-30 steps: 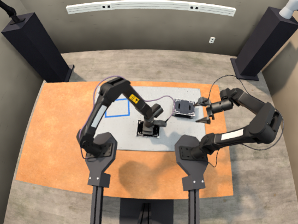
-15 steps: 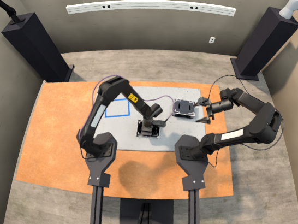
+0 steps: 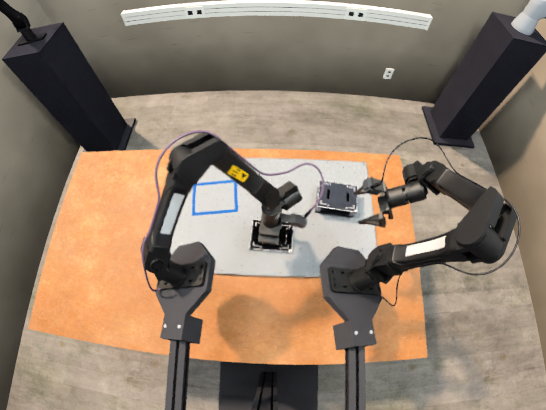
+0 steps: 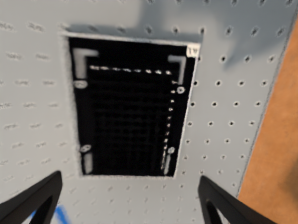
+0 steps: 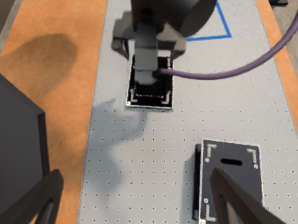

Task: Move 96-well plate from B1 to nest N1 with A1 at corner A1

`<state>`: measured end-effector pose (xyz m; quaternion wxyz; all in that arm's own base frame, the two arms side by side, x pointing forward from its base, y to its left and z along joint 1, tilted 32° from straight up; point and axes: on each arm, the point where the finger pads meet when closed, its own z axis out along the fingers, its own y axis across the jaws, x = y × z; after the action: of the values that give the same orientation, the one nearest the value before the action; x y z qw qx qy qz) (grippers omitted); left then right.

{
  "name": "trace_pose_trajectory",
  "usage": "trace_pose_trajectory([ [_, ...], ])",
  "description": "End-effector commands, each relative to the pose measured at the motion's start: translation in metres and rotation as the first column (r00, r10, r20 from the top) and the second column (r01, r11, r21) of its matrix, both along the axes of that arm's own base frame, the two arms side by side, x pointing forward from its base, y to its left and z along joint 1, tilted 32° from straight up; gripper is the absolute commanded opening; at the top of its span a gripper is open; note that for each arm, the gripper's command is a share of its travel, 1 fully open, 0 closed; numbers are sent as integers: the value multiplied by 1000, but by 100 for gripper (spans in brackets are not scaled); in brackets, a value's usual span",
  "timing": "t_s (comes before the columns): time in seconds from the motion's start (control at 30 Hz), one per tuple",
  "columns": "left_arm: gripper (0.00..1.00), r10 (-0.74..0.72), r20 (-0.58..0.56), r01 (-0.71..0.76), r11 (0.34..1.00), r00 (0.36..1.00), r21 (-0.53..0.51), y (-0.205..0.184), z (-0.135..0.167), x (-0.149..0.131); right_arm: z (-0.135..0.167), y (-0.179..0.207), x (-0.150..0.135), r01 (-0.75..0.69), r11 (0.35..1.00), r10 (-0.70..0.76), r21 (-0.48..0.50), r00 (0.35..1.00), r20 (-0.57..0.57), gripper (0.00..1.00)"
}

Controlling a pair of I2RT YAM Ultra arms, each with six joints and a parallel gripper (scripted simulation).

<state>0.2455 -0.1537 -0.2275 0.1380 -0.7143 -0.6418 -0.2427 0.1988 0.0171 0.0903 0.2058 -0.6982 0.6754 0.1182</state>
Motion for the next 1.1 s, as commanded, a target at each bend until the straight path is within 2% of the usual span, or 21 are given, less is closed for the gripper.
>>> trace_pose_trajectory([
  [0.0, 100, 19, 19, -18, 1000, 1000, -23, -23, 23, 4, 14, 5, 3, -8, 1000, 7, 22, 999, 38, 100],
  [0.27, 100, 20, 15, -20, 1000, 1000, -11, -16, 18, 2, 14, 5, 3, -8, 1000, 7, 22, 999, 38, 100],
  [0.33, 100, 25, 52, -22, 999, 998, -49, -22, 21, 10, 14, 5, 3, -8, 1000, 7, 22, 999, 38, 100],
  [0.53, 100, 73, 173, -50, 989, 982, -139, -7, 39, 31, 14, 6, 2, -4, 1000, 3, 31, 999, 32, 100],
  [0.63, 100, 125, 236, -79, 977, 964, -196, 16, 59, 40, -1, -6, 22, 53, 998, -51, -36, 997, 51, 100],
  [0.73, 100, 185, 288, -109, 959, 940, -261, 42, 81, 47, -27, -17, 57, 161, 980, -152, -116, 985, 88, 100],
  [0.8, 100, 185, 288, -109, 959, 940, -261, 42, 81, 47, -27, -17, 57, 161, 980, -152, -116, 985, 88, 100],
  [0.83, 100, 204, 297, -117, 951, 933, -285, 49, 87, 49, -37, -18, 69, 194, 971, -182, -137, 978, 99, 100],
  [0.93, 100, 265, 344, -140, 928, 901, -346, 76, 110, 56, -76, -10, 101, 292, 938, -271, -187, 954, 130, 100],
  [1.07, 100, 356, 388, -181, 890, 850, -419, 116, 138, 59, -112, 15, 123, 378, 903, -344, -205, 921, 185, 100],
])
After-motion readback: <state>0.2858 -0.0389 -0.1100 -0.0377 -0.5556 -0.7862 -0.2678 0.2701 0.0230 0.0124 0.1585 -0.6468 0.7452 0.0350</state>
